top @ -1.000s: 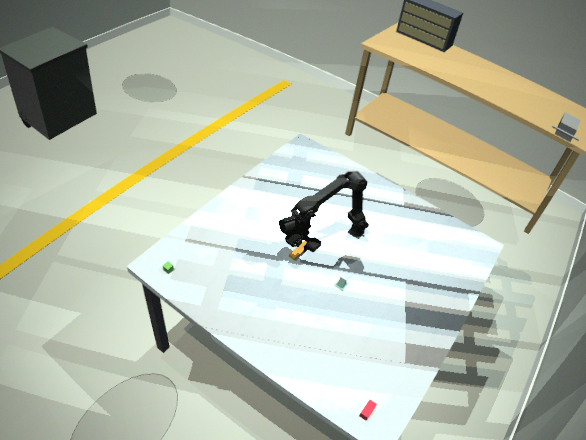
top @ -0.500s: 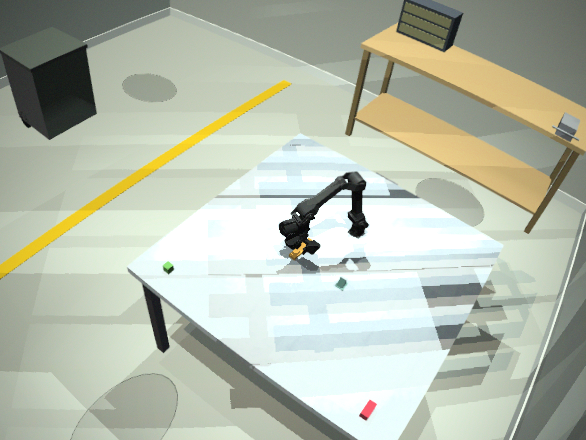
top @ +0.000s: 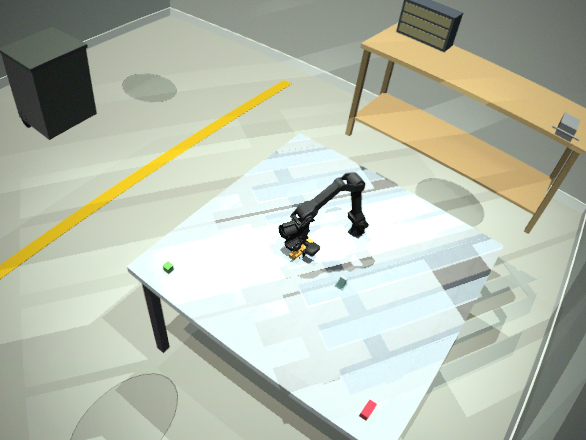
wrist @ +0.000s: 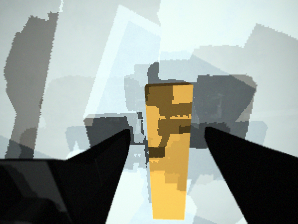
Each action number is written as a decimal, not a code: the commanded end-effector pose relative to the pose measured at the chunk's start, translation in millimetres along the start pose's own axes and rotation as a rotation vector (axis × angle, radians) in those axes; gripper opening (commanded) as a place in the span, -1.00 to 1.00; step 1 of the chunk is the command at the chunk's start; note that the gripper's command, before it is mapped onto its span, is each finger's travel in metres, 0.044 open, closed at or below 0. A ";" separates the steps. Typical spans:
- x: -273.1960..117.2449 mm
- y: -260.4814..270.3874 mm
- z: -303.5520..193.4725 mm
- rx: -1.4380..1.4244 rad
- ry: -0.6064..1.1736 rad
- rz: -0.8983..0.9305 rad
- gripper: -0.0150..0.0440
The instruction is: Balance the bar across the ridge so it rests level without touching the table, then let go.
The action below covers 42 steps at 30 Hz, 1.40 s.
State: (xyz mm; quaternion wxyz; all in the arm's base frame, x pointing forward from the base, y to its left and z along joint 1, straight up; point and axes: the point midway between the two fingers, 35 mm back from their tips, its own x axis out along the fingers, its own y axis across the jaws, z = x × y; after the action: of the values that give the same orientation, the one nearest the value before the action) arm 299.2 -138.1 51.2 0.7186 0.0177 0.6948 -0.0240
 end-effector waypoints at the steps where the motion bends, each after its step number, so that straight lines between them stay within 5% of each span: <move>1: 1.3 -0.7 -0.5 0.006 0.003 -0.004 0.58; 7: 1.3 -0.7 -0.5 0.006 0.003 -0.004 0.58; 13: 0.6 0.1 -0.3 0.000 0.001 0.001 0.04; 20: 0.6 0.1 -0.3 0.000 0.001 0.001 -0.12; 24: -5.7 -0.3 0.8 0.000 0.001 0.000 -0.47; 42: -51.7 -1.9 4.5 0.003 0.002 -0.002 -0.49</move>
State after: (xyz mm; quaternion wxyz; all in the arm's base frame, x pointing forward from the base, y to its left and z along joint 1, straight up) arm 301.2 -139.1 91.8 0.7151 0.0192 0.6984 -0.0226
